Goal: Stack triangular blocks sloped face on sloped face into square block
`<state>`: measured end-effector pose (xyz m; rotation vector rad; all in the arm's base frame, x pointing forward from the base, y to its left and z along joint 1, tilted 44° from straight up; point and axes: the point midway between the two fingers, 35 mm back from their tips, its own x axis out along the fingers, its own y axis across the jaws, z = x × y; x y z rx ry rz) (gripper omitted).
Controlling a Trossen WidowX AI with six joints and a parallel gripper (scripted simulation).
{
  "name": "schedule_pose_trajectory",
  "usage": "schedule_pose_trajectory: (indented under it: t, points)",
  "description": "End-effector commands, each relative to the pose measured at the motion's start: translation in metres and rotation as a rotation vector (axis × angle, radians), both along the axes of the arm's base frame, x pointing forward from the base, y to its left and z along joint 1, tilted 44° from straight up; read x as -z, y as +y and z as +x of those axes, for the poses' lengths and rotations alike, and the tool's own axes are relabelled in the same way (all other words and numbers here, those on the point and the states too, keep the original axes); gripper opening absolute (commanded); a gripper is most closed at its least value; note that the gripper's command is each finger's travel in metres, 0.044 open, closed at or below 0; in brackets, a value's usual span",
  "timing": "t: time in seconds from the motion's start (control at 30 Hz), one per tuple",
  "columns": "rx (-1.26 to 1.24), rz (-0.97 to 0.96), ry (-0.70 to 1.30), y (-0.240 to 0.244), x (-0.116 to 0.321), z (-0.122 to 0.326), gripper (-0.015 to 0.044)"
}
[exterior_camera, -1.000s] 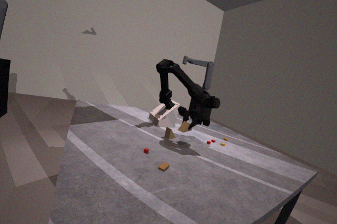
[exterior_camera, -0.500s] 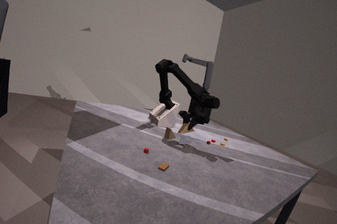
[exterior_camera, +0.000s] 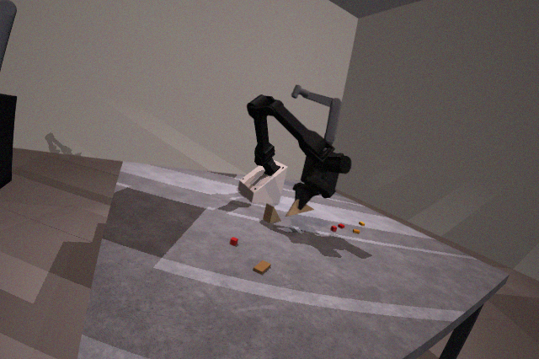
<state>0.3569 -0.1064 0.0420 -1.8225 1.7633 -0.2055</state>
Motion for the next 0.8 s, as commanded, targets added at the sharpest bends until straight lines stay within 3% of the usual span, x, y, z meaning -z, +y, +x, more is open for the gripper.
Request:
schedule_pose_trajectory:
  t: [0.0,0.77]
  points:
    - [0.051,0.05,-0.144,-0.0004,-0.0033,0.0035,0.0]
    - [0.389,0.255,-0.813,-0.0032,-0.0061,0.0056,0.0]
